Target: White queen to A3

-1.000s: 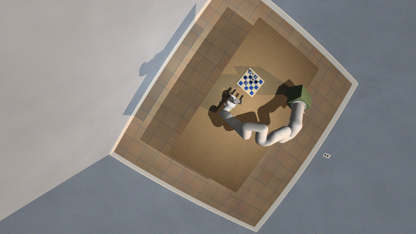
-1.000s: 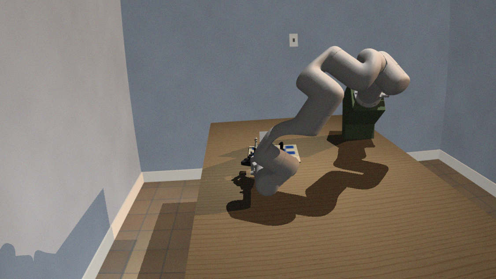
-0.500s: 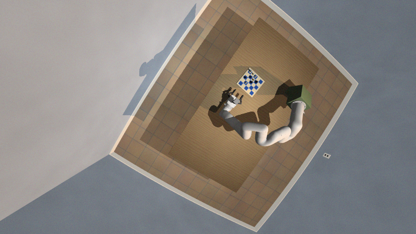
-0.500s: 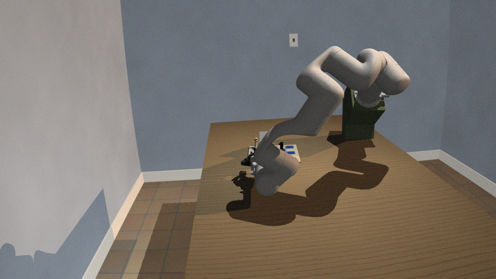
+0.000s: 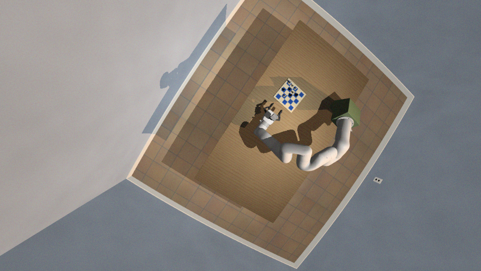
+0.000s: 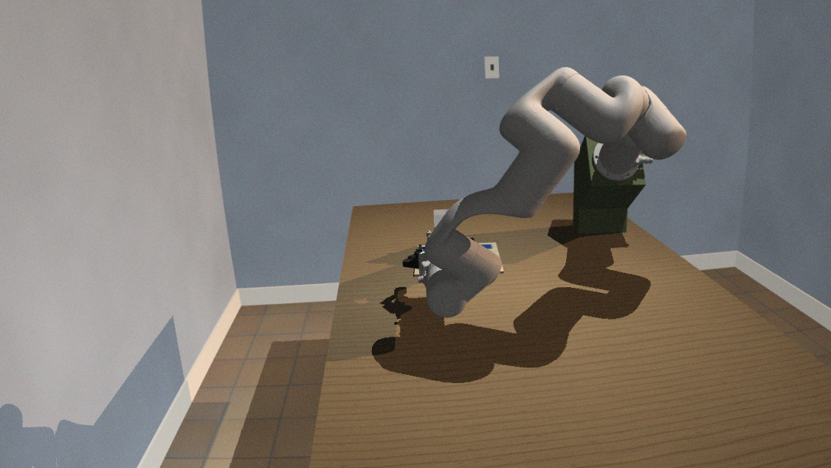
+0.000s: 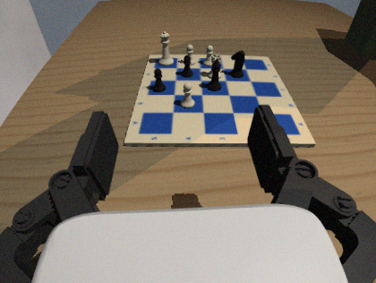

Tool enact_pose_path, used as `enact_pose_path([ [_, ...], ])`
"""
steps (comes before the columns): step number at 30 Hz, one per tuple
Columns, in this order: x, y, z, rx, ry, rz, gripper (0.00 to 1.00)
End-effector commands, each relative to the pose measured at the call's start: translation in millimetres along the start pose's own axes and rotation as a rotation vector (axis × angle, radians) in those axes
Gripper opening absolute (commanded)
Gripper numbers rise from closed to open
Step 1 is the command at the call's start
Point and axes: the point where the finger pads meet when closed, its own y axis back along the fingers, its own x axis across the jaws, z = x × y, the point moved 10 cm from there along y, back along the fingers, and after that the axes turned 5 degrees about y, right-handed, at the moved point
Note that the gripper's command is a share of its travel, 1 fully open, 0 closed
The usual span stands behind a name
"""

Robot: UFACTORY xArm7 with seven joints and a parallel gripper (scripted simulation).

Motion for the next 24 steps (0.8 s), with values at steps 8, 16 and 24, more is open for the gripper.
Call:
enact_pose_path([
  [8,4.4,1.7,-63.4,-0.001,-0.003,-0.001,1.00],
  [16,3.9,0.8,-64.3,-0.003,-0.006,0.003,1.00],
  [24,-1.2,-59.2,-70.2,-0.166,-0.073,0.221,1.00],
])
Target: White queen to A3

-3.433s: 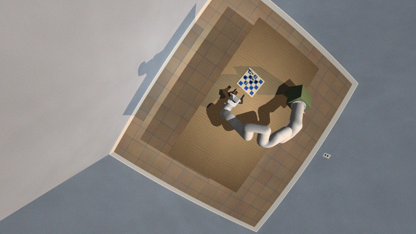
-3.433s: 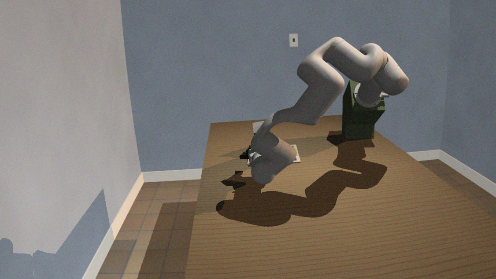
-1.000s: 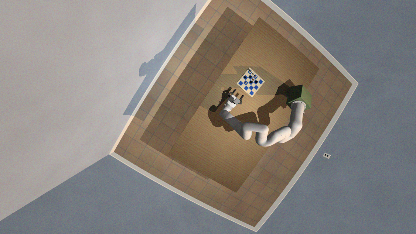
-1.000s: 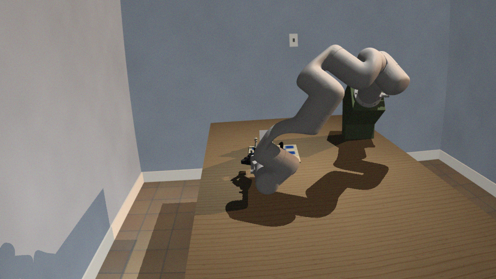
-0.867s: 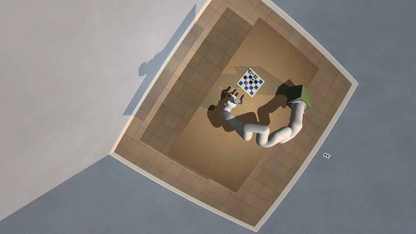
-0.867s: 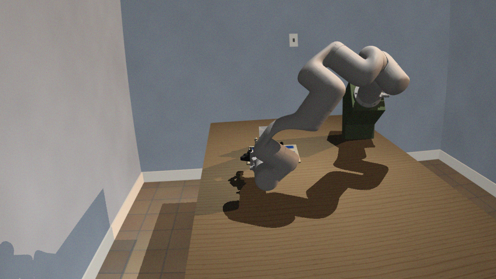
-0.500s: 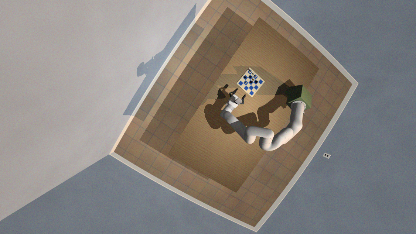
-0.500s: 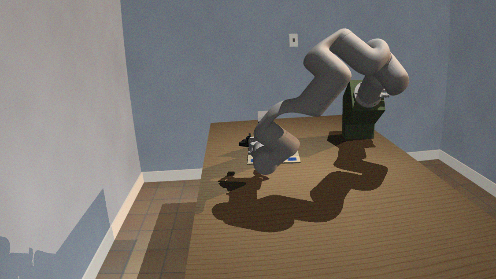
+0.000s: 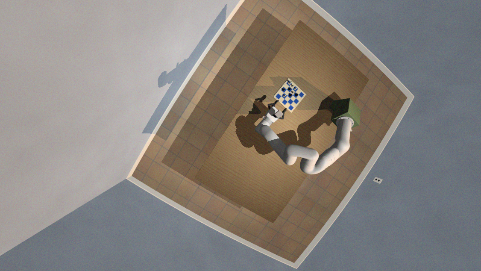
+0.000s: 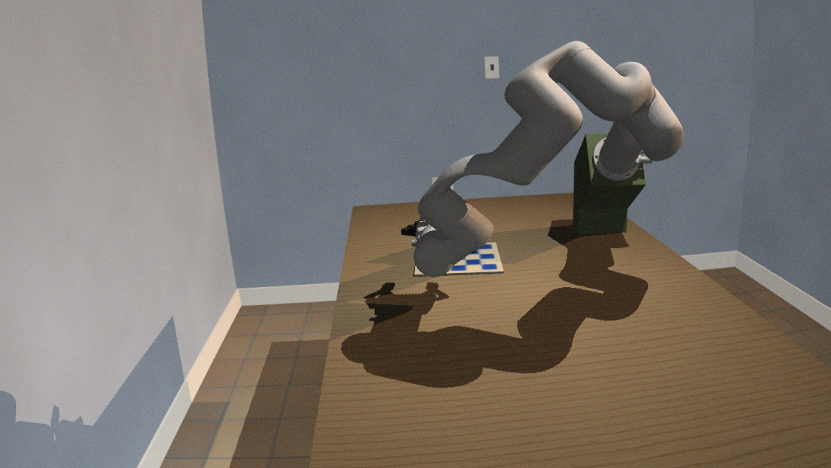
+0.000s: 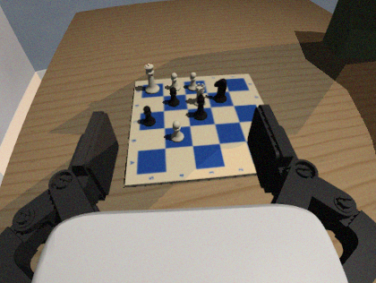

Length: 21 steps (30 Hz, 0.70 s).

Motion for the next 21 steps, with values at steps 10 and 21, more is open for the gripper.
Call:
enact_pose_path([
  [10,-21.7,-124.6,-31.6,-0.417,-0.242,0.456,1.00],
  [21,-31.7,-181.6,-55.8,-0.680,-0.452,0.662,1.00],
])
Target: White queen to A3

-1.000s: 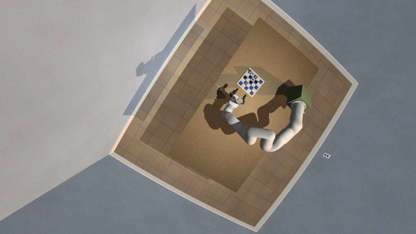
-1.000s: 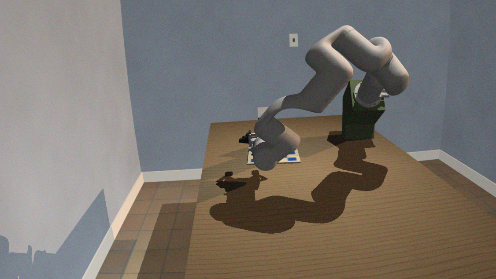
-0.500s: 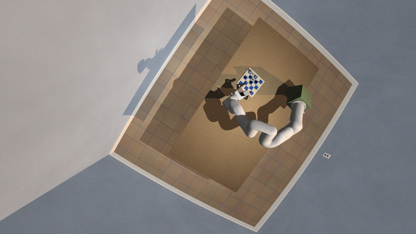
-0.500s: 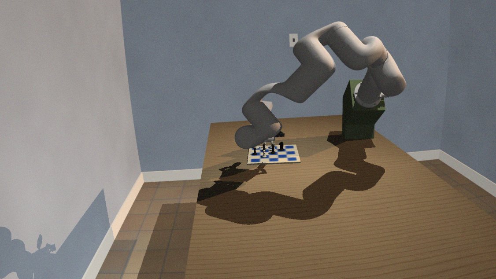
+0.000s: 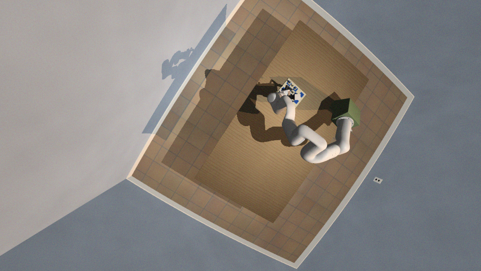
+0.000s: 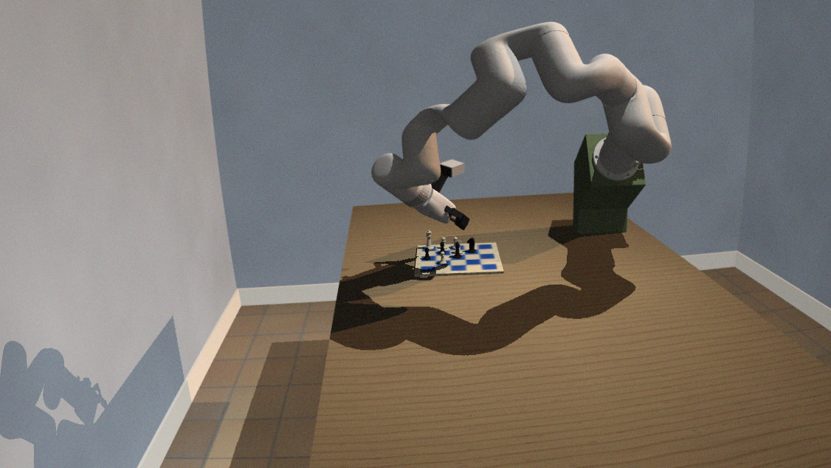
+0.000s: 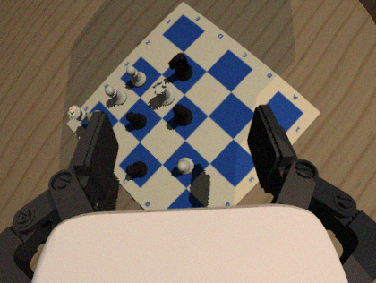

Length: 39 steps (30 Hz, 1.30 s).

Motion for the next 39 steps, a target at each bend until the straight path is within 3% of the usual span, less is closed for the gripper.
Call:
enact_pose_path([
  [1,-34.5,-15.3,-29.5,-0.210,-0.131,0.133,1.00],
  [3,-34.5,-15.3,-29.5,-0.210,-0.131,0.133,1.00],
  [4,-49.0,-20.6,-42.9,-0.305,-0.200,0.184,1.00],
  [6,-49.1,-20.8,-43.4,-0.310,-0.203,0.186,1.00],
  [7,-62.5,-25.2,-55.9,-0.390,-0.265,0.224,1.00],
  [9,-62.7,-25.6,-56.7,-0.398,-0.270,0.229,1.00],
  [10,-75.2,-30.0,-69.8,-0.482,-0.335,0.265,1.00],
  [12,-75.2,-30.0,-69.8,-0.482,-0.335,0.265,1.00],
  [13,-86.7,-34.0,-82.6,-0.559,-0.397,0.296,1.00],
  [15,-86.7,-34.0,-82.6,-0.559,-0.397,0.296,1.00],
  [16,-96.7,-37.8,-94.6,-0.627,-0.454,0.322,1.00],
  [17,-96.7,-37.8,-94.6,-0.627,-0.454,0.322,1.00],
  [18,-105.4,-41.2,-105.6,-0.687,-0.505,0.343,1.00],
  [20,-105.4,-41.2,-105.6,-0.687,-0.505,0.343,1.00],
  [22,-118.3,-46.8,-123.3,-0.779,-0.585,0.374,1.00],
  [28,-128.8,-51.9,-139.1,-0.856,-0.656,0.397,1.00],
  [39,-129.3,-52.2,-139.9,-0.860,-0.659,0.398,1.00],
])
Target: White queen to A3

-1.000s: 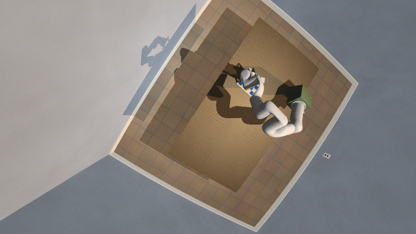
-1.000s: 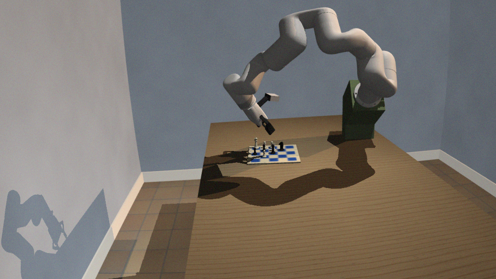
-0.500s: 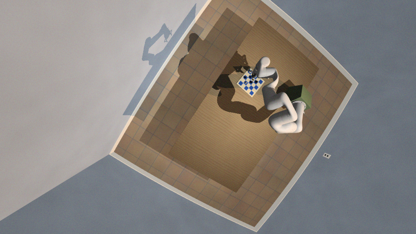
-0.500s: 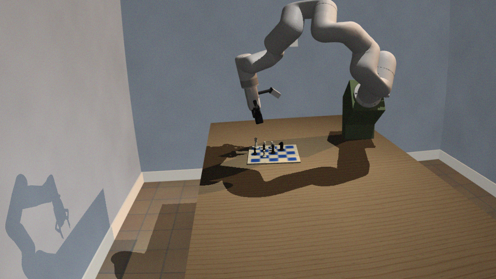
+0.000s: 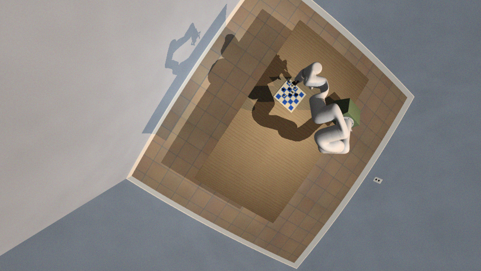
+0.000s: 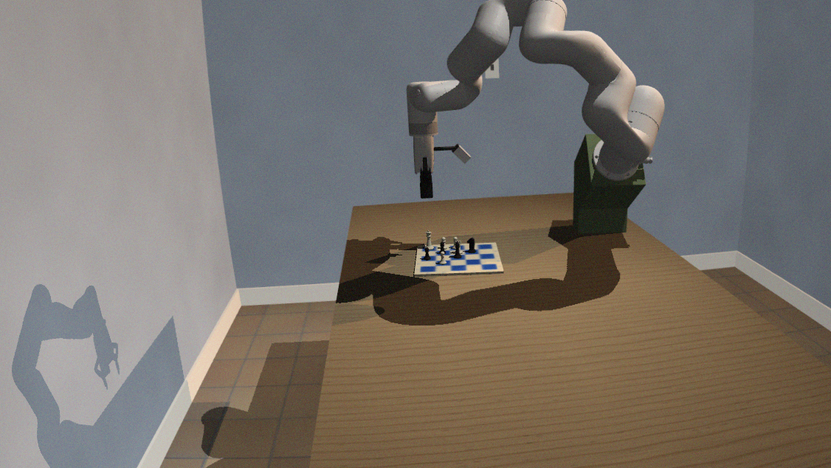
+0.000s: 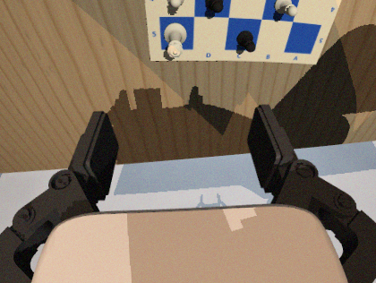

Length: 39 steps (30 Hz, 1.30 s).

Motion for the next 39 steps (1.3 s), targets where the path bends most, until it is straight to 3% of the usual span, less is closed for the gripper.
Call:
enact_pose_path([
  [1,-2.1,3.2,0.1,-0.007,-0.003,-0.004,1.00],
  [21,-3.6,1.1,-1.5,0.000,0.072,-0.004,1.00],
  [30,-9.9,-9.1,-8.8,0.029,0.466,0.002,1.00],
  [32,-9.9,-9.1,-8.8,0.029,0.466,0.002,1.00],
  [39,-14.7,-20.9,-15.3,0.052,0.831,0.016,1.00],
])
